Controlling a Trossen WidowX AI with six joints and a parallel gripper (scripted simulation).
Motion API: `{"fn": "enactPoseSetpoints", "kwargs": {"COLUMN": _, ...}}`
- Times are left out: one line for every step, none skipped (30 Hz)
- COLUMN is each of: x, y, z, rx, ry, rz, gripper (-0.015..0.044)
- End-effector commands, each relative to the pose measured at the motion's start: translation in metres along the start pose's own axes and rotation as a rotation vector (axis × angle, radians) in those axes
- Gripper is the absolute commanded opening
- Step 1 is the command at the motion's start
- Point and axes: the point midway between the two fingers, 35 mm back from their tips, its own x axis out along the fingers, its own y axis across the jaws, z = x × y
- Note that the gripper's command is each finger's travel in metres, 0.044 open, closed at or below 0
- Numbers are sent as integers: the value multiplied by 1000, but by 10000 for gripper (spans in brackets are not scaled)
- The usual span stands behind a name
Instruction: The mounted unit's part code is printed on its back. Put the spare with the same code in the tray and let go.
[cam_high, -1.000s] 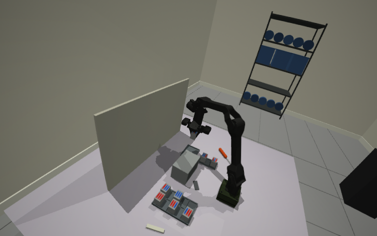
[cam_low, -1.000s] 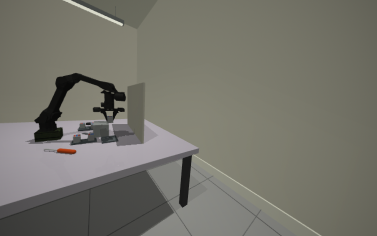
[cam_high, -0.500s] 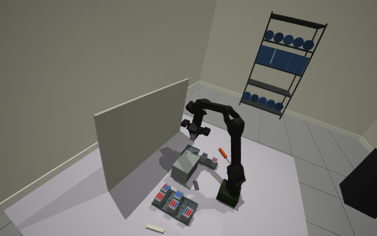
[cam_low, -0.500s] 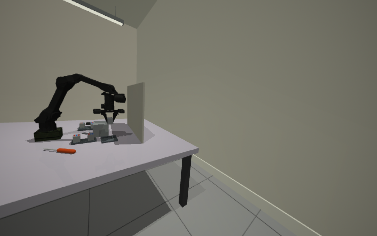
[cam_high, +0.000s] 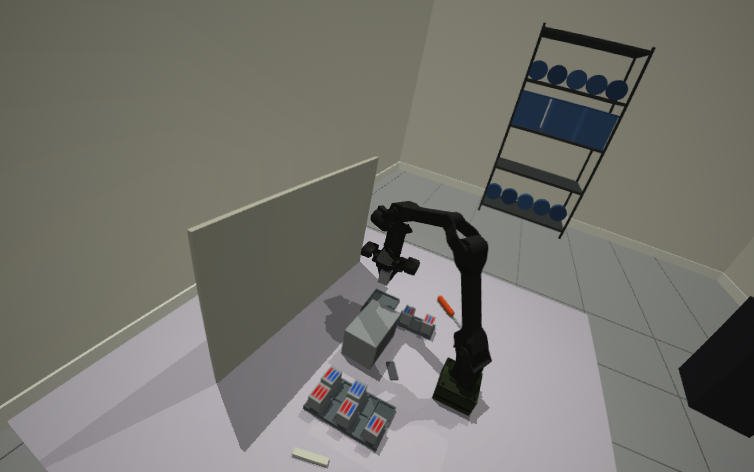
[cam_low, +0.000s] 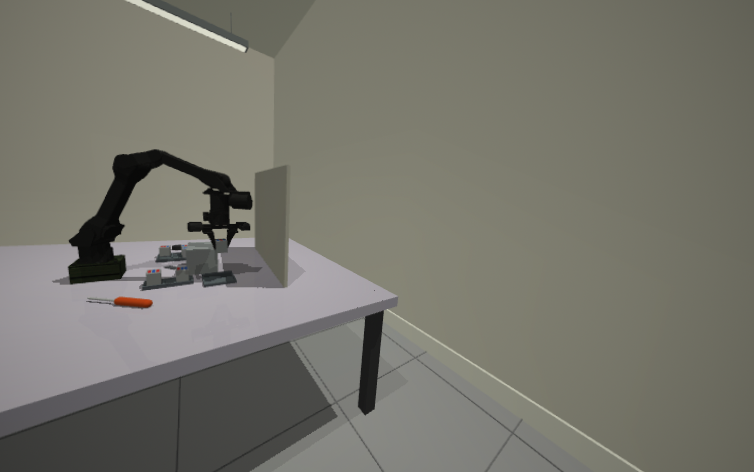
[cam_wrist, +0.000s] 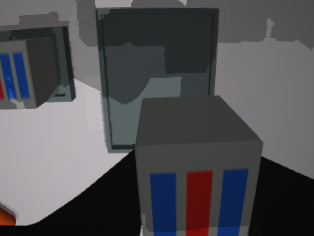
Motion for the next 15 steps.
{"fn": "enactPoseSetpoints", "kwargs": {"x": 6, "y": 1, "z": 0, "rx": -5, "ry": -1, "rz": 5, "gripper": 0}}
{"fn": "enactPoseSetpoints", "kwargs": {"x": 7, "y": 1, "z": 0, "rx": -5, "ry": -1, "rz": 5, "gripper": 0}}
{"fn": "enactPoseSetpoints", "kwargs": {"x": 8, "y": 1, "z": 0, "rx": -5, "ry": -1, "rz": 5, "gripper": 0}}
{"fn": "enactPoseSetpoints", "kwargs": {"x": 9, "y": 1, "z": 0, "rx": -5, "ry": -1, "rz": 5, "gripper": 0}}
{"fn": "enactPoseSetpoints", "kwargs": {"x": 9, "y": 1, "z": 0, "rx": -5, "ry": -1, "rz": 5, "gripper": 0}}
{"fn": "enactPoseSetpoints", "kwargs": {"x": 10, "y": 1, "z": 0, "rx": -5, "ry": -1, "rz": 5, "gripper": 0}}
{"fn": "enactPoseSetpoints", "kwargs": {"x": 11, "y": 1, "z": 0, "rx": -5, "ry": -1, "rz": 5, "gripper": 0}}
{"fn": "enactPoseSetpoints", "kwargs": {"x": 12, "y": 1, "z": 0, "rx": -5, "ry": -1, "rz": 5, "gripper": 0}}
{"fn": "enactPoseSetpoints", "kwargs": {"x": 13, "y": 1, "z": 0, "rx": -5, "ry": -1, "rz": 5, "gripper": 0}}
{"fn": "enactPoseSetpoints", "kwargs": {"x": 14, "y": 1, "z": 0, "rx": -5, "ry": -1, "rz": 5, "gripper": 0}}
{"fn": "enactPoseSetpoints", "kwargs": {"x": 15, "y": 1, "z": 0, "rx": -5, "ry": -1, "rz": 5, "gripper": 0}}
{"fn": "enactPoseSetpoints", "kwargs": {"x": 16, "y": 1, "z": 0, "rx": -5, "ry": -1, "rz": 5, "gripper": 0}}
{"fn": "enactPoseSetpoints", "kwargs": {"x": 16, "y": 1, "z": 0, "rx": -5, "ry": -1, "rz": 5, "gripper": 0}}
{"fn": "enactPoseSetpoints", "kwargs": {"x": 17, "y": 1, "z": 0, "rx": -5, "ry": -1, "rz": 5, "gripper": 0}}
{"fn": "enactPoseSetpoints", "kwargs": {"x": 18, "y": 1, "z": 0, "rx": -5, "ry": -1, "rz": 5, "gripper": 0}}
